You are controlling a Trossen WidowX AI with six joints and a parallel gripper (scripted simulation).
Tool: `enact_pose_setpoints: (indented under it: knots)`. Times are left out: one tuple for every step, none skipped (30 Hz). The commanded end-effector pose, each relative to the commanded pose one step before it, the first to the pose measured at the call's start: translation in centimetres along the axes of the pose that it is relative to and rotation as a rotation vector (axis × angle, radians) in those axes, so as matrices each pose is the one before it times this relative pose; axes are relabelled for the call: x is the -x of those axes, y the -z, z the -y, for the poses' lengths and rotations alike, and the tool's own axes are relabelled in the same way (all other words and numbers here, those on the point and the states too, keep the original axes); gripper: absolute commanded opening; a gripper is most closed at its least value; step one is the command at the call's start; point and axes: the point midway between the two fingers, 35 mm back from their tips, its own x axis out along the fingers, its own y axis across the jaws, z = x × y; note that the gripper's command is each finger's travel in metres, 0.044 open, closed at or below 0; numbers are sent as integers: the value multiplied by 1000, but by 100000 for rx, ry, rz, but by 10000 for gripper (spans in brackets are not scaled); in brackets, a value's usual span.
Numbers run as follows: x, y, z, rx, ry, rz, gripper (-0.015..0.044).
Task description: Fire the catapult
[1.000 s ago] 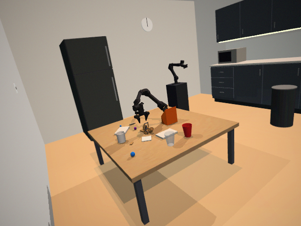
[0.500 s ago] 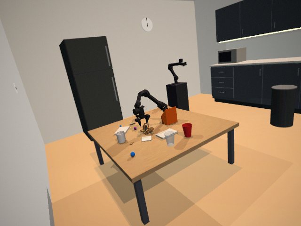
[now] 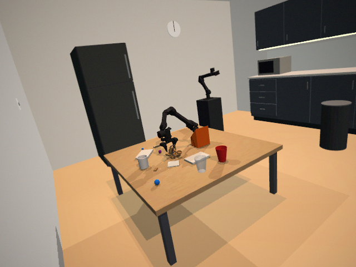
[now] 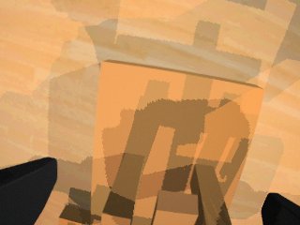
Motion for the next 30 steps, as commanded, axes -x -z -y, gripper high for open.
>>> enact_pose_setpoints:
  knots:
    - [-691, -8, 195, 835, 314, 543, 440]
    - [-161, -3, 10, -1, 5, 16, 440]
    - [-160, -4, 11, -1, 5, 16, 440]
    - [-161, -4, 12, -1, 6, 17, 440]
    - [-160, -4, 13, -1, 6, 18, 440]
    - [-160, -4, 13, -1, 6, 19, 440]
    - [-159, -4, 14, -1, 7, 20, 440]
    - [-127, -4, 12, -1, 6, 16, 440]
    - [-76, -2, 8, 0, 4, 10, 440]
    - [-25, -1, 3, 0, 1, 3, 440]
    - [329, -10, -173, -843, -204, -525, 414]
    - [0, 0, 0, 0, 0, 0, 388]
    - [0, 0, 0, 0, 0, 0, 361]
    - [0, 0, 0, 0, 0, 0, 335]
    - [0, 0, 0, 0, 0, 0, 309]
    - [0, 0, 0, 0, 0, 0, 282]
    - [0, 0, 0, 0, 0, 0, 256]
    - [0, 0, 0, 0, 0, 0, 230]
    - [0, 0, 0, 0, 0, 0, 204]
    - [0, 0, 0, 0, 0, 0, 177]
    - [0, 0, 0, 0, 0, 0, 151]
    - [0, 0, 0, 0, 0, 0, 145]
    - [0, 0, 0, 0, 0, 0, 138]
    - [0, 0, 0, 0, 0, 0, 131]
    - [0, 0, 0, 0, 0, 0, 125]
    - [0, 0, 0, 0, 0, 0, 118]
    - [0, 0, 0, 0, 0, 0, 111]
    - [269, 8, -18, 9, 10, -36, 85]
    - [811, 22, -37, 28, 37, -92, 59]
    - [1367, 24, -11, 43, 86, -100, 32]
